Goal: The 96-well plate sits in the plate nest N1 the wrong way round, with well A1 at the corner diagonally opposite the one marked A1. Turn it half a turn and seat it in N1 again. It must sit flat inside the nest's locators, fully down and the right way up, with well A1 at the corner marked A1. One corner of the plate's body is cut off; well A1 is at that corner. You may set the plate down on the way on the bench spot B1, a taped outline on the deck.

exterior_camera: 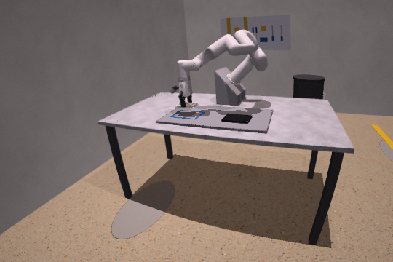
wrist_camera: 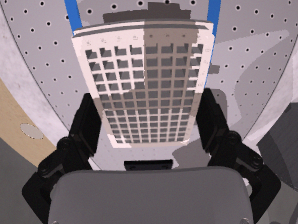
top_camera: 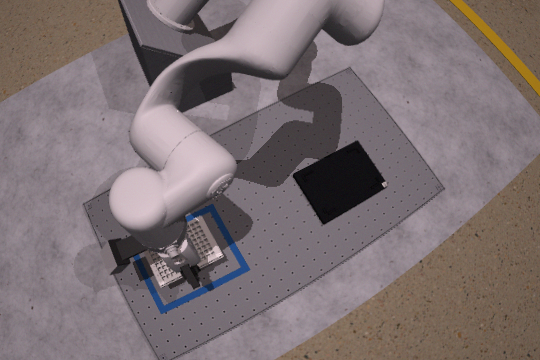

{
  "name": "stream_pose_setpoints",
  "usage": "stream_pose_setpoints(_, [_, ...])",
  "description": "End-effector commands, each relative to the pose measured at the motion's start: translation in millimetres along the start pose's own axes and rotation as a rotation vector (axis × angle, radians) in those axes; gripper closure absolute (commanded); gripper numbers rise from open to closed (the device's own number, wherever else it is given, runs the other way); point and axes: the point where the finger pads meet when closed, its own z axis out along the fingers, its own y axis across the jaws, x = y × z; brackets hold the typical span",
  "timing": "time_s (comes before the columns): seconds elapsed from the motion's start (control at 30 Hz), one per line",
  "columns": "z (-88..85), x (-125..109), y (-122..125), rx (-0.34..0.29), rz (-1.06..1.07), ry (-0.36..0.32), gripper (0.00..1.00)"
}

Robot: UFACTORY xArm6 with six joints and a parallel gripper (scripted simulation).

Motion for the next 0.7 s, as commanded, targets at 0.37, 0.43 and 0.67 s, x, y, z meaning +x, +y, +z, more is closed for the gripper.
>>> stream_pose_setpoints(0.37, [20.6, 0.5, -1.7, 0.004, -0.001, 0.002, 1.00])
stream_pose_setpoints(0.43, [23.9, 0.5, -1.7, 0.004, -0.001, 0.002, 1.00])
stream_pose_setpoints(0.67, [35.6, 0.5, -1.7, 0.004, -0.001, 0.002, 1.00])
